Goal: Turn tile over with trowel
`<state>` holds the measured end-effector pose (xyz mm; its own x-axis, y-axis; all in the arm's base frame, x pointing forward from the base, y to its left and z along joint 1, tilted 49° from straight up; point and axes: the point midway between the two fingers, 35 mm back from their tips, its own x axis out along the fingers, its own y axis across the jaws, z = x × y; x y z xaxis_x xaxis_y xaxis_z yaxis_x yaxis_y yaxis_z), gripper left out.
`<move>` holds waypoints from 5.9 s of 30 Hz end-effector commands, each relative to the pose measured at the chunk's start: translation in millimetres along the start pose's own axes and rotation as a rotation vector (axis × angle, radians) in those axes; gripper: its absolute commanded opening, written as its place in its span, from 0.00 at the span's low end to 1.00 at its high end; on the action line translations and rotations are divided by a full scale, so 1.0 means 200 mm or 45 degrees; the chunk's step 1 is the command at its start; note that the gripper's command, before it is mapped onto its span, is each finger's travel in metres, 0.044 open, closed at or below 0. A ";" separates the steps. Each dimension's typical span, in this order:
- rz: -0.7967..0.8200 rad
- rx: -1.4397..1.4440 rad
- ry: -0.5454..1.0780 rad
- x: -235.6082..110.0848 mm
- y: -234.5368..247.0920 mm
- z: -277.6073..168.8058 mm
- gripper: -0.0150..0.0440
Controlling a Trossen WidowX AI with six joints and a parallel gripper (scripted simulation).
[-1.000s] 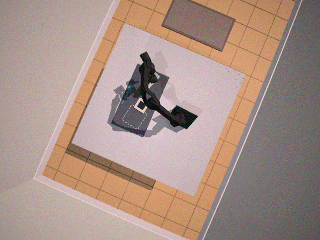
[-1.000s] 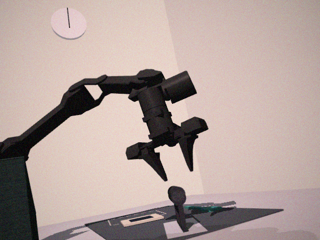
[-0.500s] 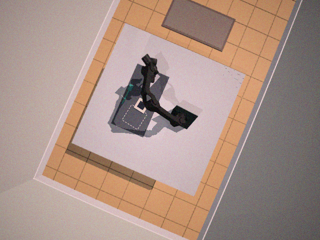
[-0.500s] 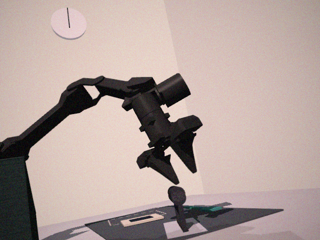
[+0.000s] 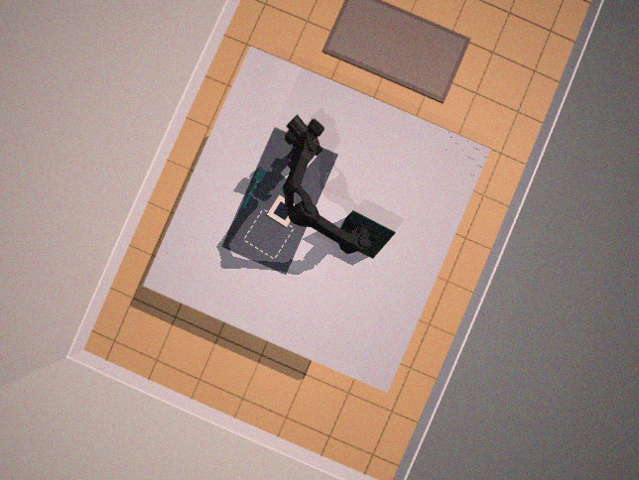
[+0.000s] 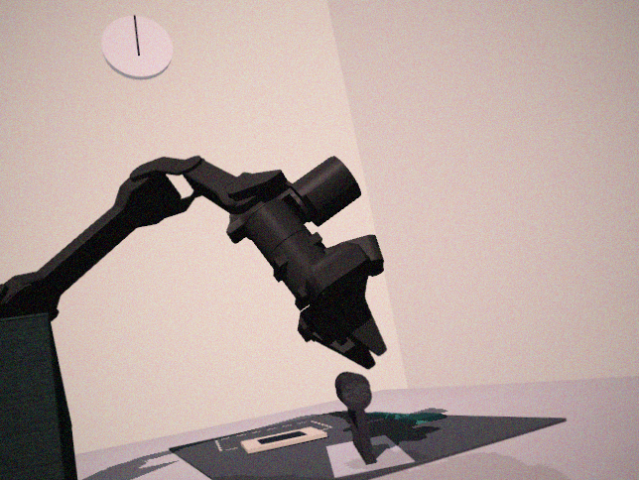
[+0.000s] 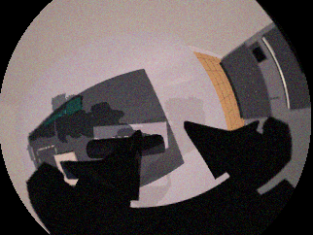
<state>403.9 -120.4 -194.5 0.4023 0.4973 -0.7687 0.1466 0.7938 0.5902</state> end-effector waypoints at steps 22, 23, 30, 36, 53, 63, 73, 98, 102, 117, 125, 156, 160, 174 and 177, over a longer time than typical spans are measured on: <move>0.041 1.061 -0.299 -0.02 0.08 -0.10 0.76; 0.038 1.088 -0.303 -0.02 0.08 -0.11 0.76; 0.063 1.282 -0.340 -0.01 0.11 -0.17 0.76; 0.171 1.494 -0.372 -0.02 0.17 -0.19 0.76; 0.549 2.124 -0.332 -0.10 0.38 -0.26 0.76; 0.564 2.149 -0.325 -0.10 0.38 -0.26 0.76; 0.554 2.171 -0.322 -0.03 0.39 -0.22 0.76; 0.535 2.224 -0.316 0.16 0.41 -0.14 0.76; 0.534 2.231 -0.316 0.19 0.42 -0.13 0.76; 0.533 2.232 -0.316 0.19 0.42 -0.13 0.49; 0.533 2.232 -0.316 0.19 0.42 -0.13 0.40; 0.538 2.223 -0.316 -0.09 0.36 0.01 0.25; 0.538 2.223 -0.316 -0.09 0.36 0.01 0.25; 0.552 2.115 -0.307 -0.14 0.51 -0.10 0.25; 0.556 2.087 -0.305 -0.15 0.54 -0.14 0.25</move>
<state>385.9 -43.8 -126.6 0.7395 0.3885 -0.5498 0.6477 -0.6332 0.4237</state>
